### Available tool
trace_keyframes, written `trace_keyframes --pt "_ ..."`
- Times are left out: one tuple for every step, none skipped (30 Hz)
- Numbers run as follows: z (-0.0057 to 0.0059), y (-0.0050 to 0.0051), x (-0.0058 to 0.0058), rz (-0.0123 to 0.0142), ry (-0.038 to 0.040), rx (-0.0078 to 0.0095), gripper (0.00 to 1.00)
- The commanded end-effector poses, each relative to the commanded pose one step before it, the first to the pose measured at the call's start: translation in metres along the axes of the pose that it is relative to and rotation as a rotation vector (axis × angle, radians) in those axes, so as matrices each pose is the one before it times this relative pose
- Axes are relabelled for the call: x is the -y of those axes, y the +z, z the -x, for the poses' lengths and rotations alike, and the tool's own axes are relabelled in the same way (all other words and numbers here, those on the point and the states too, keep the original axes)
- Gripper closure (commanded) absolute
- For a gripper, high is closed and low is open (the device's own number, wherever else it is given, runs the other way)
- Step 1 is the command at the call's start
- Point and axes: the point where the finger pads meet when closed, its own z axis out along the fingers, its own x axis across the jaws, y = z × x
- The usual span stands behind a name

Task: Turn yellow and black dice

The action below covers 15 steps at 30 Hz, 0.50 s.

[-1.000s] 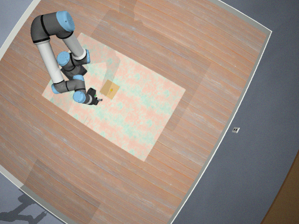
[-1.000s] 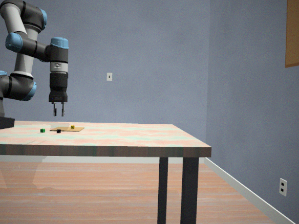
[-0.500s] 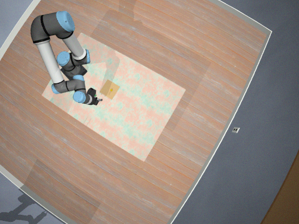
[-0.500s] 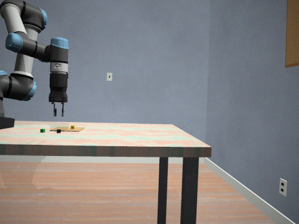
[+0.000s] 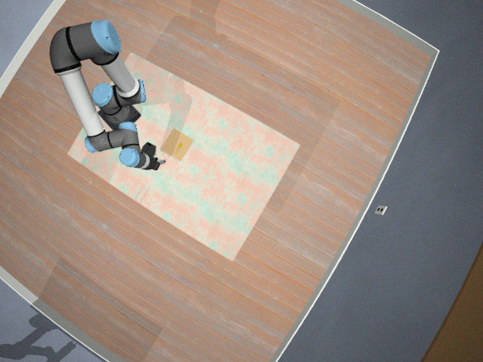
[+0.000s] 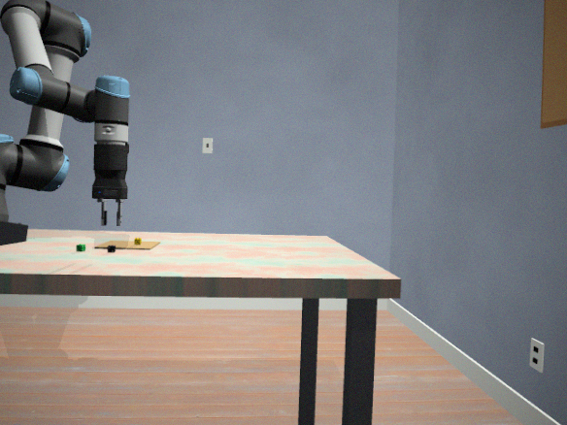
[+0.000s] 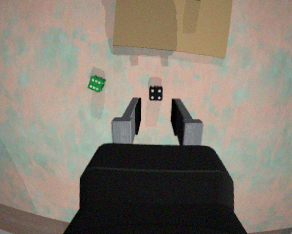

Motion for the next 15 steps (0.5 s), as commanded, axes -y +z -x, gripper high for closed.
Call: trace_keyframes --pt "0.00038 0.01000 0.00104 -0.00116 0.00018 0.00137 0.36" --pt "-0.00002 0.00164 0.00002 0.00000 0.00000 0.00000 0.36" --pt "0.00000 0.00000 0.00000 0.00000 0.00000 0.00000 0.36" --pt "0.00000 0.00000 0.00000 0.00000 0.00000 0.00000 0.36" --pt "-0.00002 0.00165 0.00002 0.00000 0.00000 0.00000 0.36" --pt "-0.00003 0.00164 0.00001 0.00000 0.00000 0.00000 0.36" --pt "-0.00002 0.00165 0.00002 0.00000 0.00000 0.00000 0.36" --pt "-0.00002 0.00164 0.00002 0.00000 0.00000 0.00000 0.36" --pt "-0.00003 0.00161 0.00001 0.00000 0.00000 0.00000 0.36" --pt "-0.00002 0.00159 0.00002 0.00000 0.00000 0.00000 0.36" --pt "-0.00002 0.00156 0.00002 0.00000 0.00000 0.00000 0.36" --pt "-0.00003 0.00152 0.00001 0.00000 0.00000 0.00000 0.36" --pt "-0.00002 0.00148 0.00002 0.00000 0.00000 0.00000 0.36" --pt "-0.00002 0.00144 0.00002 0.00000 0.00000 0.00000 0.36" --pt "-0.00003 0.00137 0.00001 0.00000 0.00000 0.00000 0.36"
